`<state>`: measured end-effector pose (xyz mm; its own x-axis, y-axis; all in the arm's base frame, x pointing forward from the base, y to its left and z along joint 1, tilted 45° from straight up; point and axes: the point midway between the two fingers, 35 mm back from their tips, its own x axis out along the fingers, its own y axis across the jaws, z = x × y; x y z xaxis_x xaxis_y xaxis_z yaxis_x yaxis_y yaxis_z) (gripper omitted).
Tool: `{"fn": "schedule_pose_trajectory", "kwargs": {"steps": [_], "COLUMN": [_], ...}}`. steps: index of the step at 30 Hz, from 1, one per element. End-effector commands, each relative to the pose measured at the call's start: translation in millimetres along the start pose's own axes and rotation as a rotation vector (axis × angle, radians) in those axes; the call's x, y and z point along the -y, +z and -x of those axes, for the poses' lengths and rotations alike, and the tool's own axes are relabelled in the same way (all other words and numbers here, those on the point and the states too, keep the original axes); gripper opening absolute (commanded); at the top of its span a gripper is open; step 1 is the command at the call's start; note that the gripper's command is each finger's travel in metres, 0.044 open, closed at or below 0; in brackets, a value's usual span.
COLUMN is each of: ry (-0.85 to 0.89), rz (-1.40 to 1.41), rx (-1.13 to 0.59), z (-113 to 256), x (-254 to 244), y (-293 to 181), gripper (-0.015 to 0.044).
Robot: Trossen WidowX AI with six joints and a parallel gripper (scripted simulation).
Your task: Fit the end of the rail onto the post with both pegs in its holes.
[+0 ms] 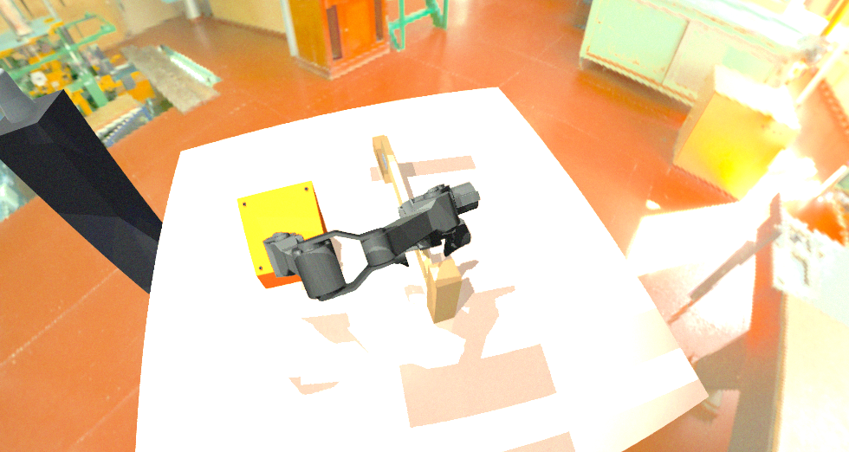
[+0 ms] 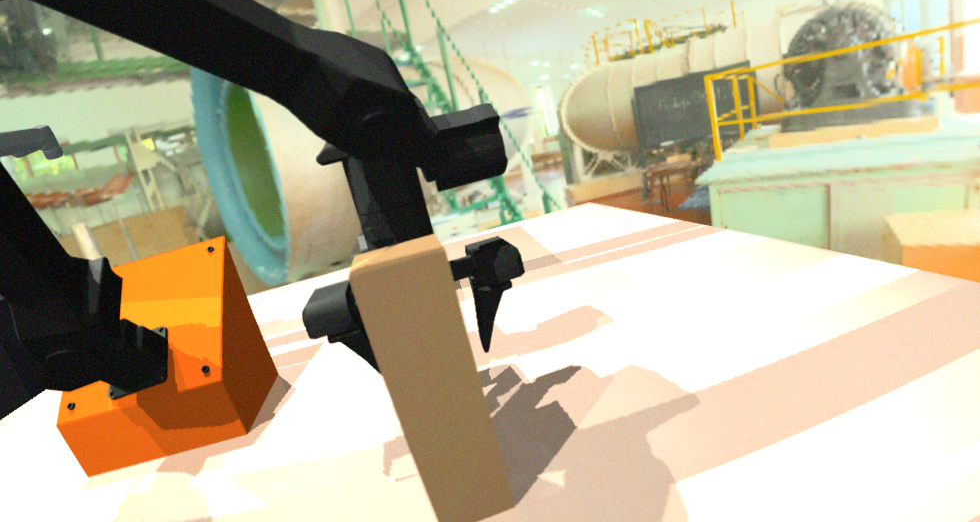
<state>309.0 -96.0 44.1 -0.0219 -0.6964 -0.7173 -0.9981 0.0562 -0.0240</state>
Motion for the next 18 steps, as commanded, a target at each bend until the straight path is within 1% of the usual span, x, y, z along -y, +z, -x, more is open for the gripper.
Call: {"fn": "schedule_pose_trajectory", "kwargs": {"steps": [1,10,18], "ry": [0.011,0.011,0.011], "rz": [0.011,0.011,0.011], "rx": [-0.006,-0.008,-0.008], "z": [-8.6,-20.1,-20.1], "x": [-3.4,-4.9,-4.9], "y": [1.0,0.3,0.3], "gripper": [0.044,0.044,0.023]}}
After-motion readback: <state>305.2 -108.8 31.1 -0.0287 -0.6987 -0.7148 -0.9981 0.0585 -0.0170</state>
